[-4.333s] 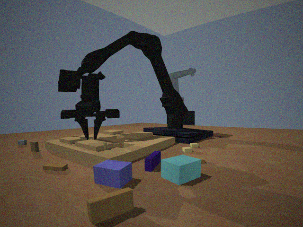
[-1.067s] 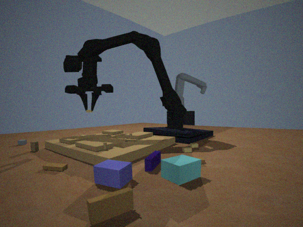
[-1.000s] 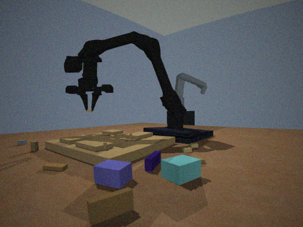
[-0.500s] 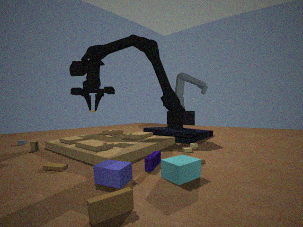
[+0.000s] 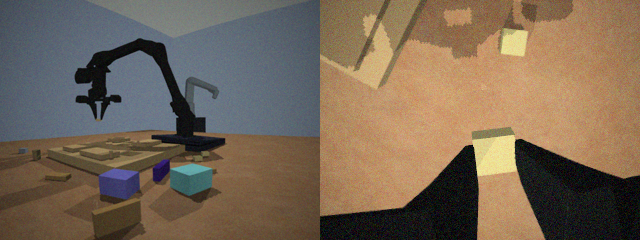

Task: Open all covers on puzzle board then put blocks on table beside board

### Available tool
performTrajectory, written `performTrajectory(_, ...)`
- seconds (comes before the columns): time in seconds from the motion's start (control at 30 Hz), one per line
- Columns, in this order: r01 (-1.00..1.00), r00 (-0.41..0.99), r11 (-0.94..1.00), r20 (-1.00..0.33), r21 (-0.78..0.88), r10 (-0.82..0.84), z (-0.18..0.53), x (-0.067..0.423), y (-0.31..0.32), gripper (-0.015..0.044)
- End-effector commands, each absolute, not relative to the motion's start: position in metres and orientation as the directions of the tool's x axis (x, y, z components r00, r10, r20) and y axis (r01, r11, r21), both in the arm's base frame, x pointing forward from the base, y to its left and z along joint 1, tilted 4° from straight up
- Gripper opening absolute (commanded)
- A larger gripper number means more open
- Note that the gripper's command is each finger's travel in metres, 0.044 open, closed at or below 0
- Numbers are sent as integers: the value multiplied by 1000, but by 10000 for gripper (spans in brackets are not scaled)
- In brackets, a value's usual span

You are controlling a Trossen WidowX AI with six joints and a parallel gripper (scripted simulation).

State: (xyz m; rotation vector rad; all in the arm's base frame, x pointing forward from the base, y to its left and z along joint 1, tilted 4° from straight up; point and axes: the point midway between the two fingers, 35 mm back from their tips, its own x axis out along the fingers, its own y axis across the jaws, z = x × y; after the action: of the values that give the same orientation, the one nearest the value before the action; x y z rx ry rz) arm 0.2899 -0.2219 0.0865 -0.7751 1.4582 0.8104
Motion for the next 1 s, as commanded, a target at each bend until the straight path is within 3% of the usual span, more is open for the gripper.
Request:
performTrajectory(0.0,-849,-51,526,-999,47,6,78,288,-222,80)
performTrajectory(0.97,-849,-51,526,-999,46,5,30,287,-222,80)
